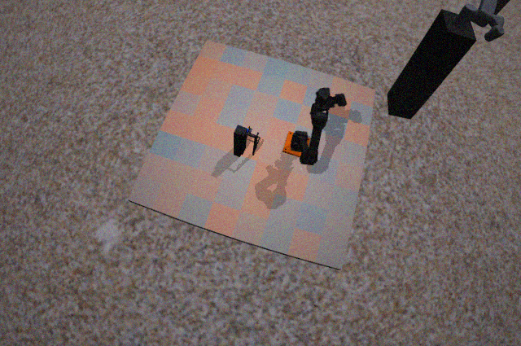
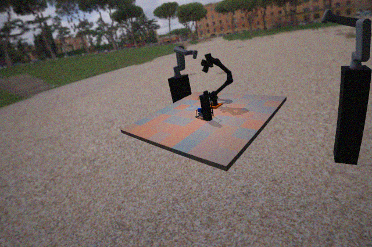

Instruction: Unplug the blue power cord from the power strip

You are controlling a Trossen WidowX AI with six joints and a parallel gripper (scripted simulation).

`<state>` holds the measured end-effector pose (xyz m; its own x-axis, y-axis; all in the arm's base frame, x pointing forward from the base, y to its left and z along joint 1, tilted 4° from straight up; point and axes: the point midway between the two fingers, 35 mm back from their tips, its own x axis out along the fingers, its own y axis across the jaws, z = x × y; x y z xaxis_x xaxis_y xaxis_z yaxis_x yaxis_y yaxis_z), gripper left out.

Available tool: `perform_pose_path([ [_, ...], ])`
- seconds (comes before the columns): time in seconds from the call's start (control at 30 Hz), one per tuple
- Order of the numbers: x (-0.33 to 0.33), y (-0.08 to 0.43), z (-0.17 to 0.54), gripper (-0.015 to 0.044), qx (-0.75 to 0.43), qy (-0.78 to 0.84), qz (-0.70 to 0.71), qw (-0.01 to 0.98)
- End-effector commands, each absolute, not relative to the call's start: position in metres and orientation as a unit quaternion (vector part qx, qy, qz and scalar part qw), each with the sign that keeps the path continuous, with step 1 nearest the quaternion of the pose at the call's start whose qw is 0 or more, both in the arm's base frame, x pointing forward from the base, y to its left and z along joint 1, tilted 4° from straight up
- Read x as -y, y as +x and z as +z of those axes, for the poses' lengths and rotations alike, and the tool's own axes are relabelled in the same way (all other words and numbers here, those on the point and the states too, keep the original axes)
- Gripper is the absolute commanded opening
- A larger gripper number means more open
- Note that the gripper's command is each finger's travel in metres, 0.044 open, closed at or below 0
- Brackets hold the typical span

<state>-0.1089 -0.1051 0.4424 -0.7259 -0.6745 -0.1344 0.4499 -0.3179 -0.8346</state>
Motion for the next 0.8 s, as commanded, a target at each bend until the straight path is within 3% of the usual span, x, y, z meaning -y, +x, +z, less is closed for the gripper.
perform_pose_path([
  [0.0, 0.169, -0.070, 0.421, 0.0160, -0.416, -0.087, -0.775, 0.468],
  [0.4, 0.246, 0.053, 0.355, 0.0160, -0.336, 0.070, -0.680, 0.648],
  [0.77, 0.240, 0.177, 0.275, 0.0160, -0.345, 0.252, -0.574, 0.698],
])
